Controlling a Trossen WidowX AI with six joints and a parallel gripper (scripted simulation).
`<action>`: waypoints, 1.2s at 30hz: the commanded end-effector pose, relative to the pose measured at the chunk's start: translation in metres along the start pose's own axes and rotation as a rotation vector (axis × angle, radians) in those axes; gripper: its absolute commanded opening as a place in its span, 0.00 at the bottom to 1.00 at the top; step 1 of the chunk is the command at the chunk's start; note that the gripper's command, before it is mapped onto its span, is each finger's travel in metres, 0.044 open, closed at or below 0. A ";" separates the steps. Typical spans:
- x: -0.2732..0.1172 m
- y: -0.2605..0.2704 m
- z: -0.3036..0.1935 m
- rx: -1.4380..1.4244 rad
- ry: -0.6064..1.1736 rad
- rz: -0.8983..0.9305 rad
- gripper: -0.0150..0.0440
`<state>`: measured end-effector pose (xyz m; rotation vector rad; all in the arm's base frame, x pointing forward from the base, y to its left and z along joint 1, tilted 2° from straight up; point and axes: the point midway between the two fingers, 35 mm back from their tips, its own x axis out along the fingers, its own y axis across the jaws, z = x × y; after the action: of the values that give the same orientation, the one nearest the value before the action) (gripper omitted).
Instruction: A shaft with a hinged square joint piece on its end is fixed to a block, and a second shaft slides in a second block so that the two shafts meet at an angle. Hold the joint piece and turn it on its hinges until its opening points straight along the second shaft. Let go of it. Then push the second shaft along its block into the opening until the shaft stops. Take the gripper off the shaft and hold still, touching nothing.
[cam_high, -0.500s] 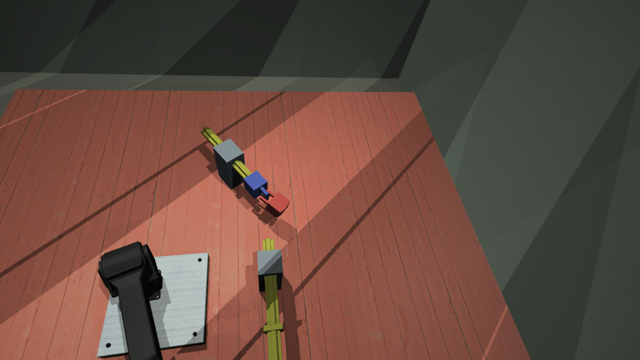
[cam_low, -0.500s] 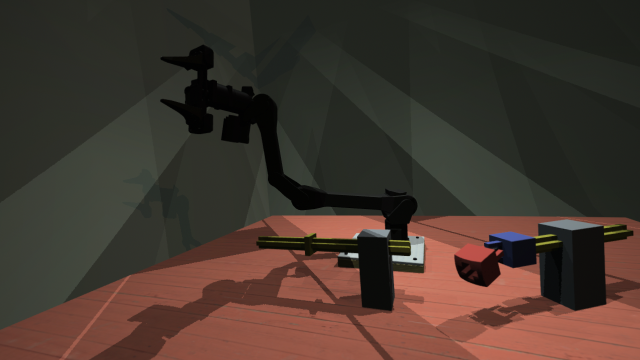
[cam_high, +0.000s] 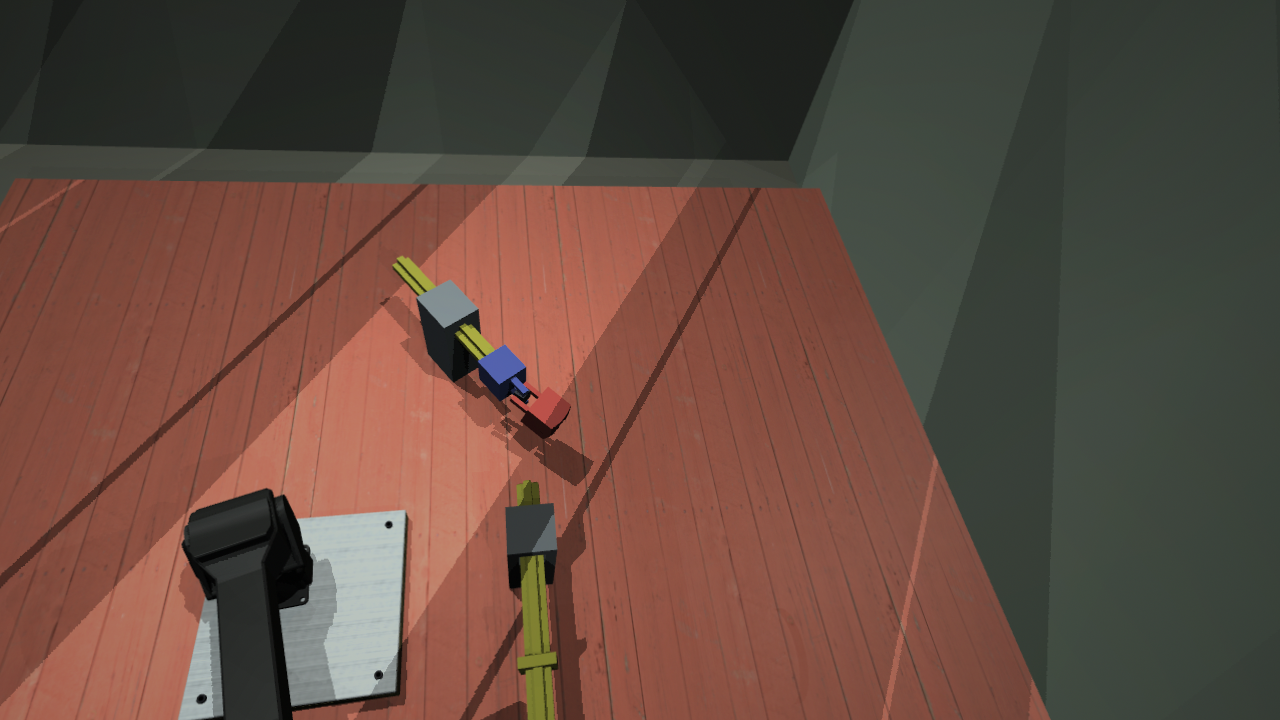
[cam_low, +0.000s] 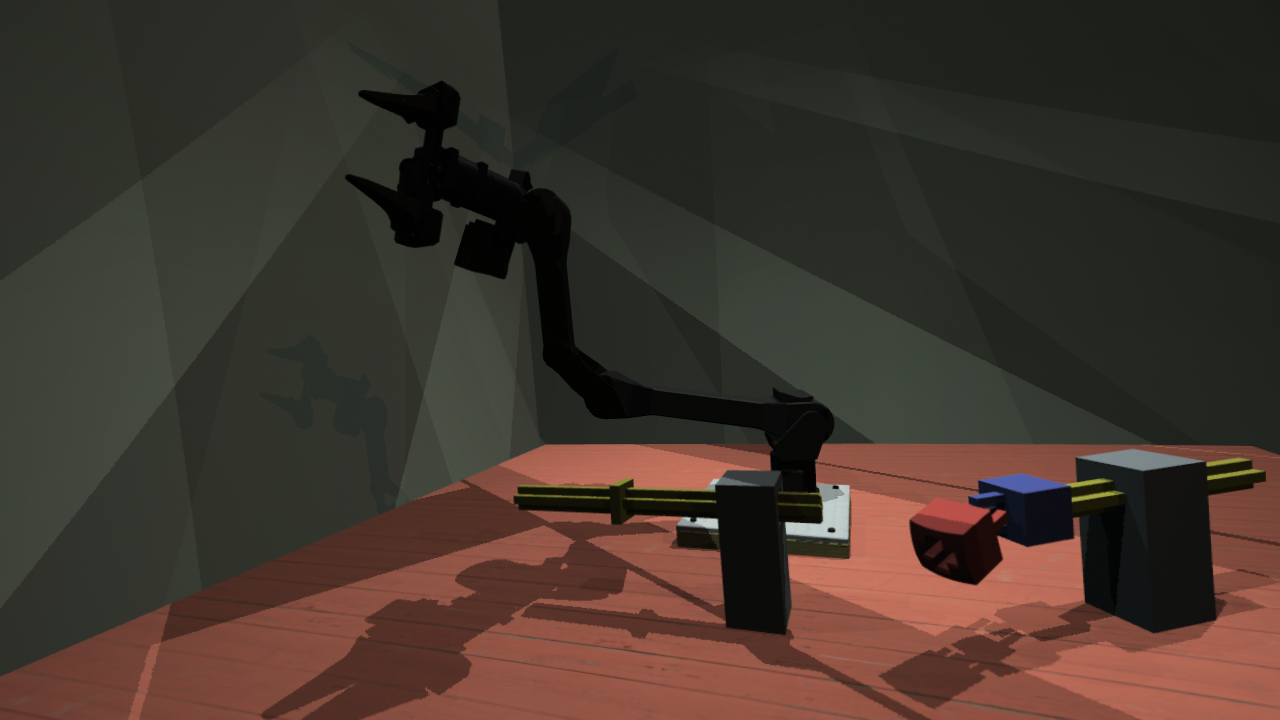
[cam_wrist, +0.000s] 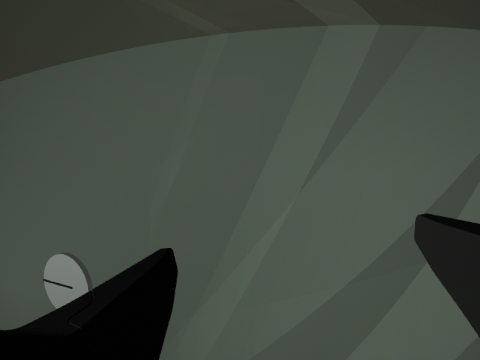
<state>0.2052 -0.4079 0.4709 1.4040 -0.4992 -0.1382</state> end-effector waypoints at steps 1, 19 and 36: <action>-0.014 0.040 -0.012 -0.064 -0.015 0.065 1.00; -0.092 0.177 -0.042 -0.345 -0.156 0.348 1.00; -0.158 0.276 -0.131 -0.631 -0.188 0.607 1.00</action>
<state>0.0665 -0.2078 0.6760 0.6544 -0.9105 0.0325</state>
